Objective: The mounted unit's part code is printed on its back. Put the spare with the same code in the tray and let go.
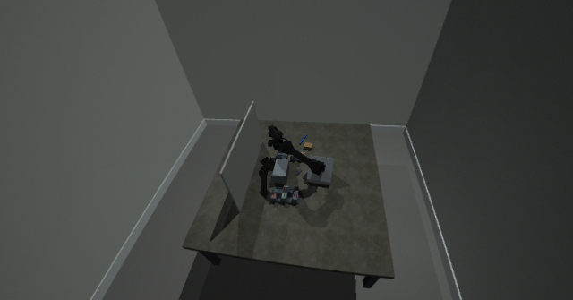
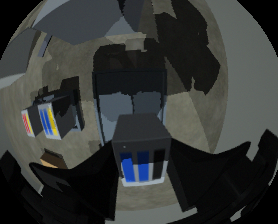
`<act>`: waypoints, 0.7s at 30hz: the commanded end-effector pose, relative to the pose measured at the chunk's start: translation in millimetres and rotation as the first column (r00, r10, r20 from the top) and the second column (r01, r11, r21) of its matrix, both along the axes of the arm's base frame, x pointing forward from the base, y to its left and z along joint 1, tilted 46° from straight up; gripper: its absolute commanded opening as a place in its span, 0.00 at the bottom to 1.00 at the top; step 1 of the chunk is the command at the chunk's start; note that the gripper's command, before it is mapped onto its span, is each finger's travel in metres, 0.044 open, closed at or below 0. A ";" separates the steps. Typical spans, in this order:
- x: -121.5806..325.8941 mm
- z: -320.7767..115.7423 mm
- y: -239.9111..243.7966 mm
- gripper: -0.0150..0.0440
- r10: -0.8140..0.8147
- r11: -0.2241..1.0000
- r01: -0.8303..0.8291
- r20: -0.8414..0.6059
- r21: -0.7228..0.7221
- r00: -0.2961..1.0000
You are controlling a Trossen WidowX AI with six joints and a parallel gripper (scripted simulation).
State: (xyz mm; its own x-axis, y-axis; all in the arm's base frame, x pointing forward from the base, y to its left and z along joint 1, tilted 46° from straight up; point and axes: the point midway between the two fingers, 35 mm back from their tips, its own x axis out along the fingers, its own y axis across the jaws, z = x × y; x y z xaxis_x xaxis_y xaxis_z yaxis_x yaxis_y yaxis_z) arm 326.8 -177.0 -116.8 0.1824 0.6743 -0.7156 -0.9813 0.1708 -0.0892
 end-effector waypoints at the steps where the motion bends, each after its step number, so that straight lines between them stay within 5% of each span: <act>1: -0.5 -3.1 4.3 0.25 -0.003 1.000 0.003 -0.004 0.006 1.000; 21: 0.4 -14.4 18.1 0.25 -0.003 1.000 0.003 -0.003 0.008 1.000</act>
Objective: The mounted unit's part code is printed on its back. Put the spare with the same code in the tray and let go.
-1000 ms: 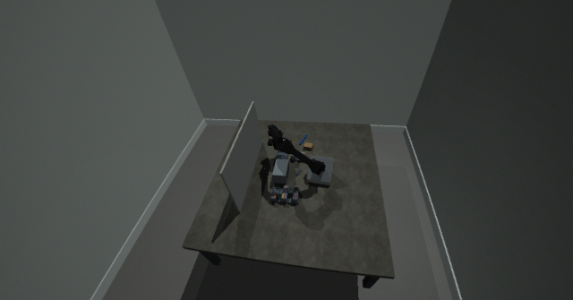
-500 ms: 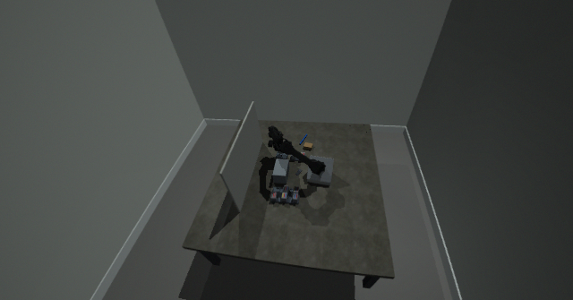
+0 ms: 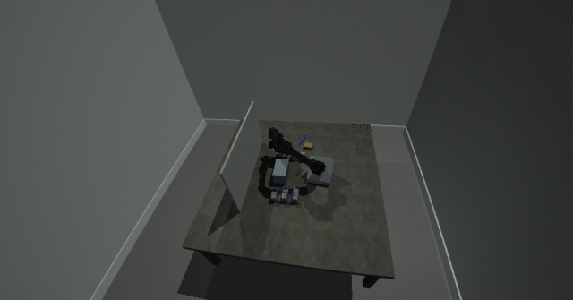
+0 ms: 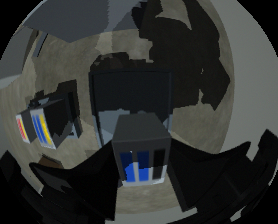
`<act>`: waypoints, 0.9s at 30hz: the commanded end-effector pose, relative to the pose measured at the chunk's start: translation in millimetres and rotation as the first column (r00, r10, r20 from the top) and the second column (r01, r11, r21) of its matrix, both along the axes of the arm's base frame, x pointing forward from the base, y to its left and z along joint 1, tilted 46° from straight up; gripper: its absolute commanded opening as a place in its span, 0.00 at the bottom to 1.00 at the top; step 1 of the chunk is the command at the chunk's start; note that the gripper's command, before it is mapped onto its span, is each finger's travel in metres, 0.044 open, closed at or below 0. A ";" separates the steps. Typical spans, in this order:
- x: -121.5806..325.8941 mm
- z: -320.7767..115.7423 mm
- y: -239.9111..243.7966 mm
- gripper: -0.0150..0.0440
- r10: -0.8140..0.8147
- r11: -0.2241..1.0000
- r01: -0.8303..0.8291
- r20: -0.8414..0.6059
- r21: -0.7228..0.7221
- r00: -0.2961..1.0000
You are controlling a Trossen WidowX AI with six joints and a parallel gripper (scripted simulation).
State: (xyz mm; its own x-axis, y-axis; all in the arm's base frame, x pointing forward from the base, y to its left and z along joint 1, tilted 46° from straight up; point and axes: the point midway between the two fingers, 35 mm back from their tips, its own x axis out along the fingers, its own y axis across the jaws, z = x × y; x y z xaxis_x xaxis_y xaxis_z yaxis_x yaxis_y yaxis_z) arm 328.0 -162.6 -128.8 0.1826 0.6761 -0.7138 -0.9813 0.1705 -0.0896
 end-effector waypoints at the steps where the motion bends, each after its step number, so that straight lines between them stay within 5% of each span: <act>1: -0.8 -2.9 4.4 0.25 -0.003 1.000 0.003 -0.004 0.006 1.000; 20: -0.9 -12.2 16.7 0.25 -0.003 1.000 0.003 -0.003 0.008 1.000; 27: 0.1 -10.6 13.9 0.57 0.001 1.000 -0.001 0.000 0.003 1.000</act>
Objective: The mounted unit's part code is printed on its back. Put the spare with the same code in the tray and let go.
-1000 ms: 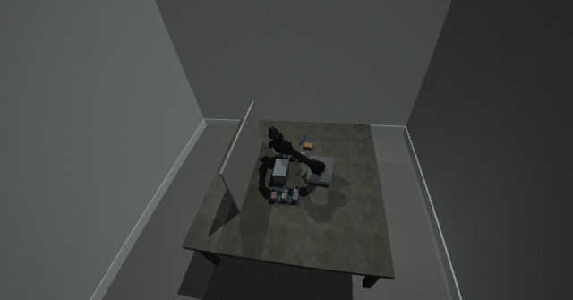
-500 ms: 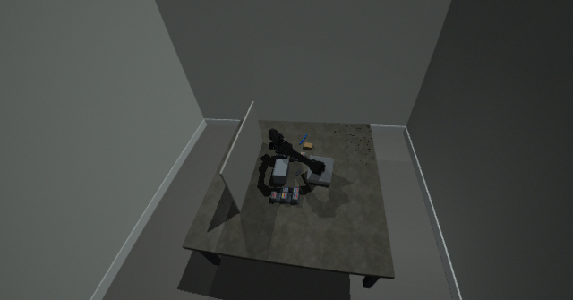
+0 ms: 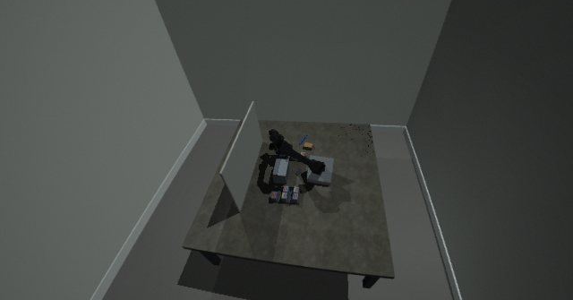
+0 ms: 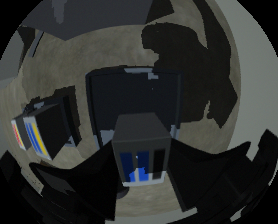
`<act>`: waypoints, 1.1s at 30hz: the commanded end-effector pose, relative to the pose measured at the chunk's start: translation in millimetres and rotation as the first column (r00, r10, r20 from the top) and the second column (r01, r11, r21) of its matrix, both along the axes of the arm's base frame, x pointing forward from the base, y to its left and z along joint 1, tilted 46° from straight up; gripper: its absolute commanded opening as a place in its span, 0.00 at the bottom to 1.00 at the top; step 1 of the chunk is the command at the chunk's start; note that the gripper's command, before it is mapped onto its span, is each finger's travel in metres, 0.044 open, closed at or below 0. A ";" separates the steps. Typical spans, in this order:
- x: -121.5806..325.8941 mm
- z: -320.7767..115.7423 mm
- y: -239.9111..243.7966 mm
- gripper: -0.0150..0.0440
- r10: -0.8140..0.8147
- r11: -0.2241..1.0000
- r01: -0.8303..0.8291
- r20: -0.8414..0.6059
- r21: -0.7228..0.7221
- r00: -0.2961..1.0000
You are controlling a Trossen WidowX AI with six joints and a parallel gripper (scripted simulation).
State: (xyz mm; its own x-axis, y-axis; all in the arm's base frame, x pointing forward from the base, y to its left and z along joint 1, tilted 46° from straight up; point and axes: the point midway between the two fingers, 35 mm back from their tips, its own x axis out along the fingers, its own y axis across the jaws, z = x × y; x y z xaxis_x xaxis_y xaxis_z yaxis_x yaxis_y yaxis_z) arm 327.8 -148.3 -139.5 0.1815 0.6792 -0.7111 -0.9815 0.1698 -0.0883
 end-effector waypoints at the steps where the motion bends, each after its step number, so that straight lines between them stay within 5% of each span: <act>1: 0.3 0.2 -0.4 0.61 0.000 1.000 0.000 0.001 -0.001 1.000; 10: 0.3 0.2 -0.4 1.00 0.000 1.000 0.000 0.001 -0.001 1.000; 18: -20.1 74.2 -71.8 1.00 -0.004 1.000 0.004 -0.005 0.000 1.000; 33: -18.5 73.5 -76.1 1.00 -0.027 1.000 0.027 0.009 -0.014 1.000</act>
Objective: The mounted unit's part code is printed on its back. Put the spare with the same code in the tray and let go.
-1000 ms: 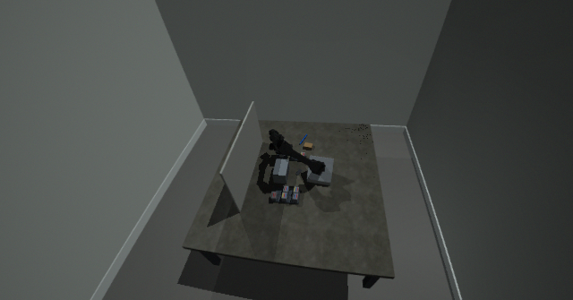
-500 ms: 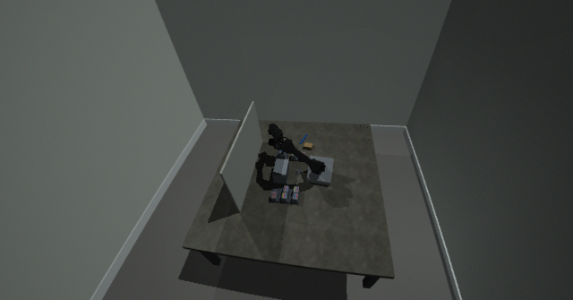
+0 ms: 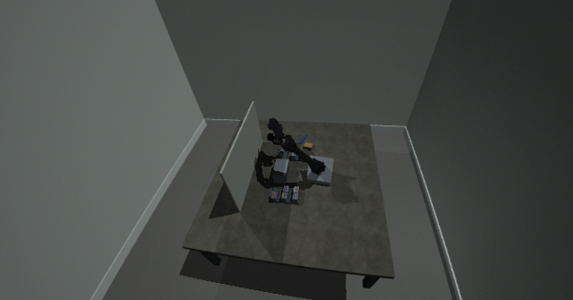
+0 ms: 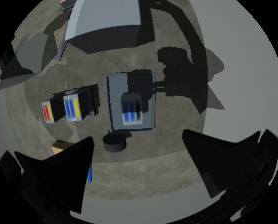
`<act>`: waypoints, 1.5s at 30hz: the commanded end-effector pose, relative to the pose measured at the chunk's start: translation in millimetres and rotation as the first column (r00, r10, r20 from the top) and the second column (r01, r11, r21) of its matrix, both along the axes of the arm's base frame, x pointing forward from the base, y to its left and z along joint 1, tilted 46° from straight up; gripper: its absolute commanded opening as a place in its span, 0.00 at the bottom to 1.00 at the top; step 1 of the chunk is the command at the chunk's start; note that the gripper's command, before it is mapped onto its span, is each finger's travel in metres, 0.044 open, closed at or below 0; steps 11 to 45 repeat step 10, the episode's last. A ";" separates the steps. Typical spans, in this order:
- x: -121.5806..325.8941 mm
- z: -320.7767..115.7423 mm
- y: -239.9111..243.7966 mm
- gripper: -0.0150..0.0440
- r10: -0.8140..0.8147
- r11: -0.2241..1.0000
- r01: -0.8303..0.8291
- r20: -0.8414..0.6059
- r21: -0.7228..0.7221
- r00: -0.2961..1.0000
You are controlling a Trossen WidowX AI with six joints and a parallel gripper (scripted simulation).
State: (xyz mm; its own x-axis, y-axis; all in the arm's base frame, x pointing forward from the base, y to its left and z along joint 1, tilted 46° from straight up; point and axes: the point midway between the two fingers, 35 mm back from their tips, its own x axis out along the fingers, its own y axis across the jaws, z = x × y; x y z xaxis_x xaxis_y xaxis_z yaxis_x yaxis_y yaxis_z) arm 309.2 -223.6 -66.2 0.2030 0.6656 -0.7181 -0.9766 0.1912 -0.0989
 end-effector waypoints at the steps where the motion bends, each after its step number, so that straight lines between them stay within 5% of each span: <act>1: 0.0 0.1 -0.7 1.00 -0.004 1.000 0.004 0.001 -0.002 1.000; 45: 0.0 0.1 -0.7 1.00 -0.004 1.000 0.004 0.001 -0.002 1.000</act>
